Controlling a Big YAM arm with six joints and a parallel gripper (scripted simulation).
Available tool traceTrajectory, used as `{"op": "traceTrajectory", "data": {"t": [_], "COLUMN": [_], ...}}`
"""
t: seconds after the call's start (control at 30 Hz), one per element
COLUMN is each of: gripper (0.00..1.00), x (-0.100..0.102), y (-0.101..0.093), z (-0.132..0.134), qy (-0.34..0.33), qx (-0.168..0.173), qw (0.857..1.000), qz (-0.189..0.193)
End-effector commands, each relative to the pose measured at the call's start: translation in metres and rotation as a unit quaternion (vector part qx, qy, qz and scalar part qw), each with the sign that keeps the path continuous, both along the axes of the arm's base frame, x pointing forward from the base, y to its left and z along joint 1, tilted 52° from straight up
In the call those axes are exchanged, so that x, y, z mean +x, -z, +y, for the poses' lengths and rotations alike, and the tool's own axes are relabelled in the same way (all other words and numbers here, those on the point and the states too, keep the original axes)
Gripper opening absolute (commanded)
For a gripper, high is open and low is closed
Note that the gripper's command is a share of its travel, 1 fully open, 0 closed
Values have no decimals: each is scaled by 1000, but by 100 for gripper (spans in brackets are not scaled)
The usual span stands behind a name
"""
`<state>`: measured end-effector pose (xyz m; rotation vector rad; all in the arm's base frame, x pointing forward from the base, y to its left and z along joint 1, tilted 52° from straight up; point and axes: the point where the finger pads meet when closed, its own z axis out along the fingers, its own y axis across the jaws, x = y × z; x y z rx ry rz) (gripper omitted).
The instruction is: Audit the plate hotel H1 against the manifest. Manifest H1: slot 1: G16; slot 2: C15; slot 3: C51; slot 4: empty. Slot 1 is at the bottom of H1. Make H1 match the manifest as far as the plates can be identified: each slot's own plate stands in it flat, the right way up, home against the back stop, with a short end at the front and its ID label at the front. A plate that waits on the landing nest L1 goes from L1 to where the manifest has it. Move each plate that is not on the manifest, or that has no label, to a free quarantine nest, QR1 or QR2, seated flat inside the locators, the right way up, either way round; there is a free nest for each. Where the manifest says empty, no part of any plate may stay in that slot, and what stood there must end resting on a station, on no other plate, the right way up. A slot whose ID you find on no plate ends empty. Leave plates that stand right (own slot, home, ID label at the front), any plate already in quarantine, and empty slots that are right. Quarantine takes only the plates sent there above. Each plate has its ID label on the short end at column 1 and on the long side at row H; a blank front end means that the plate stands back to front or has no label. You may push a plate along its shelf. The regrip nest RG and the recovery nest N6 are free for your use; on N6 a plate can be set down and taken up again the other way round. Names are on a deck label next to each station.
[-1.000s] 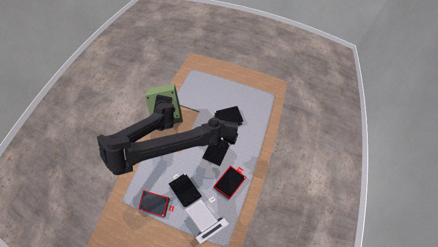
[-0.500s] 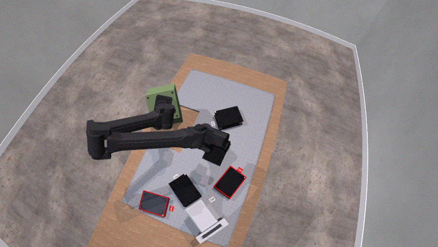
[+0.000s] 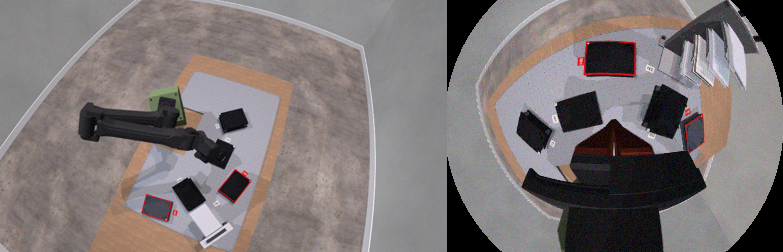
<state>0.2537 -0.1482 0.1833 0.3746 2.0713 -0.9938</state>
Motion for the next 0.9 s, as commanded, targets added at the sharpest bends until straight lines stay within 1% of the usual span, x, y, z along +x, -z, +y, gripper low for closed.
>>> {"op": "traceTrajectory", "data": {"t": [0.0,0.03,0.1,0.43,0.53,0.6,0.87], "gripper": [0,0,0,0,0,0,0], "x": [-4,-4,-6,-7,-6,-6,-6], "y": [-11,-11,-15,-15,-10,-10,-10], "z": [-8,-8,-12,-12,-13,-13,-12], "qy": [-1,-1,-1,-3,-4,-4,-7], "qx": [-24,-24,-29,-53,-59,-59,-77], "qw": [1000,1000,999,993,991,991,980], "qz": [-10,-10,-26,-106,-119,-119,-182]}}
